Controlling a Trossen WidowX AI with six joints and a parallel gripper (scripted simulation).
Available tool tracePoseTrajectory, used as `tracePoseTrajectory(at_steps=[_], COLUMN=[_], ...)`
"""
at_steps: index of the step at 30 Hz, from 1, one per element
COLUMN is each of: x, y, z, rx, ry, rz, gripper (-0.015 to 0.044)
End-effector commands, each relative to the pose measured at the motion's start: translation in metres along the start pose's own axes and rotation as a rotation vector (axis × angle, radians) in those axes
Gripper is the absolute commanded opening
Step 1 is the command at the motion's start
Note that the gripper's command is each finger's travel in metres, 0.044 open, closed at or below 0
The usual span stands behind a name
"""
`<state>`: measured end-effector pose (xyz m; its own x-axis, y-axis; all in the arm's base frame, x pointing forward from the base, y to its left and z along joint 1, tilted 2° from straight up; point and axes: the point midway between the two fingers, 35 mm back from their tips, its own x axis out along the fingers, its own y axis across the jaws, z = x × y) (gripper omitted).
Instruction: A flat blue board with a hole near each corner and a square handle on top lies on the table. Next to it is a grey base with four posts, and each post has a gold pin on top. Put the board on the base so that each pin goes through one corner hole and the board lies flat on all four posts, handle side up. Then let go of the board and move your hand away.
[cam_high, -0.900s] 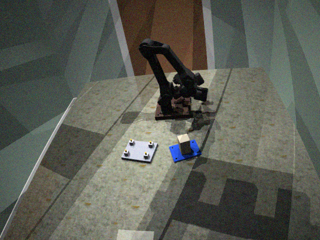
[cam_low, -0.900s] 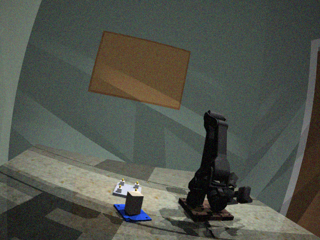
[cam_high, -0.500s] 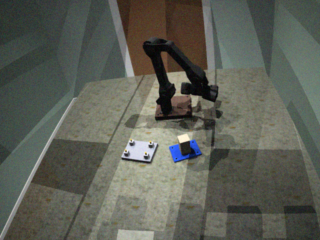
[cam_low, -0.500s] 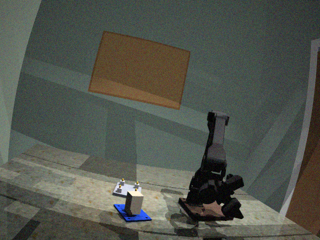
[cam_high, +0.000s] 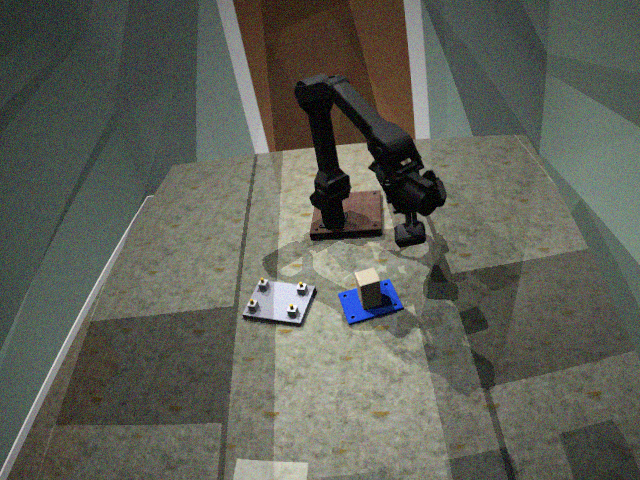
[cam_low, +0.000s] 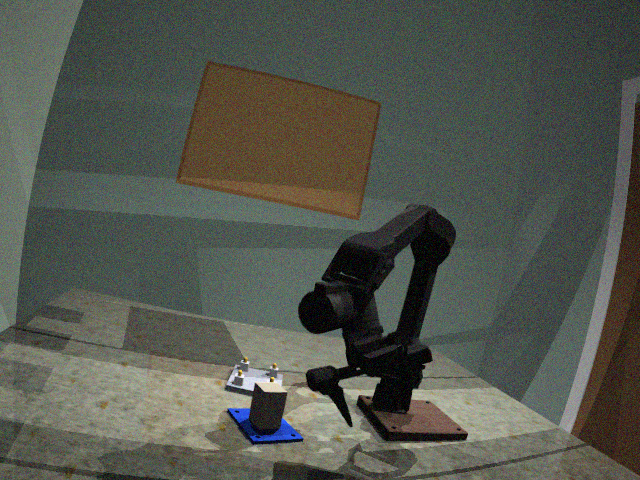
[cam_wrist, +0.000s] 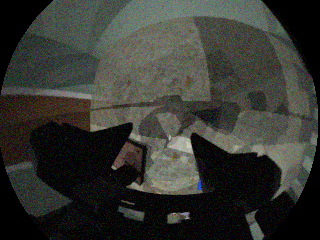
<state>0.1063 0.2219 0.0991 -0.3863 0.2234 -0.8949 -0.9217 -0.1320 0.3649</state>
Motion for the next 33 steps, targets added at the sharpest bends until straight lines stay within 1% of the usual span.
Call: tracePoseTrajectory(at_steps=[1,8,10,19,23,33], x=[-0.050,-0.121,-0.130,-0.129,-0.101,-0.085], y=[-0.053,-0.104,-0.108,-0.111,-0.122,-0.128], z=[-0.019,-0.067,-0.074,-0.075,-0.082,-0.087], rx=[0.442,1.106,1.182,1.185,1.185,1.185], ry=[0.023,0.008,0.002,0.001,0.001,0.001], rz=[-0.192,-0.449,-0.479,-0.481,-0.481,-0.481], gripper=[0.0440,0.0440,0.0440,0.0440,0.0440,0.0440])
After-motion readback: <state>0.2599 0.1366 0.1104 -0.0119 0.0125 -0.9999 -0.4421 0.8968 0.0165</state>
